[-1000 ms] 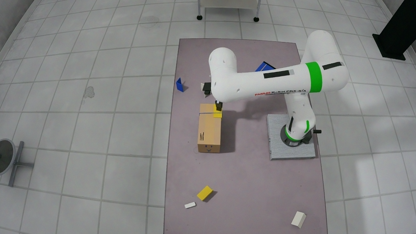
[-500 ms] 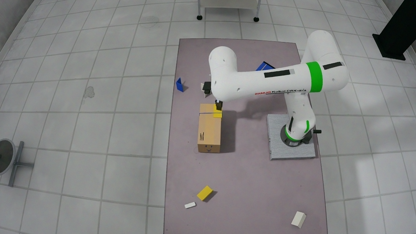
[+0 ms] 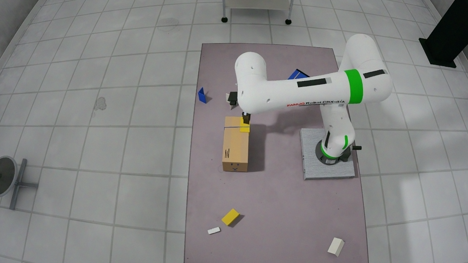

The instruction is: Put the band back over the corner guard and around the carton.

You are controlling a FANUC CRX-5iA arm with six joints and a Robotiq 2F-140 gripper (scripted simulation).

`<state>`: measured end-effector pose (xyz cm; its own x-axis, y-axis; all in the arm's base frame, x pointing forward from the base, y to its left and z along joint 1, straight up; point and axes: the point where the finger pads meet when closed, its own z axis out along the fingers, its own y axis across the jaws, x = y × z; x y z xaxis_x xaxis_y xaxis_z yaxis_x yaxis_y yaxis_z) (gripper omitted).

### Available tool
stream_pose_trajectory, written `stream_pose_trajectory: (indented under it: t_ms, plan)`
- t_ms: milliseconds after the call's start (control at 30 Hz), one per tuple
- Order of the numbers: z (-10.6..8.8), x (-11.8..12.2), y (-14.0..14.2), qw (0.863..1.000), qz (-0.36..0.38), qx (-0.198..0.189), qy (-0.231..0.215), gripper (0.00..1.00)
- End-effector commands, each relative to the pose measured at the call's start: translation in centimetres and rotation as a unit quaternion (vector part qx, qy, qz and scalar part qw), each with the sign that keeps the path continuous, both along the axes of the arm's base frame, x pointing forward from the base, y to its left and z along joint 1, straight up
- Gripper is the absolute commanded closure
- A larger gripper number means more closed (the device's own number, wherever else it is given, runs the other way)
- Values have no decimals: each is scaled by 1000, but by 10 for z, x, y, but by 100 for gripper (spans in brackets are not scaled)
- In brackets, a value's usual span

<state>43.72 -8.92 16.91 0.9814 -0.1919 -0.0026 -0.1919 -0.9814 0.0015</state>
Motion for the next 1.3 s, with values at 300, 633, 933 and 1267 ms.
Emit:
stream_pose_trajectory:
  t_ms: [300, 633, 933, 1267]
  plan:
    - [-1, 56, 11, 998, 63, 0, -1, 82]
    - [-5, 91, 20, 995, 105, 0, -1, 82]
    - [-5, 91, 20, 995, 105, 0, -1, 82]
    - [-7, 91, 20, 995, 105, 0, -1, 82]
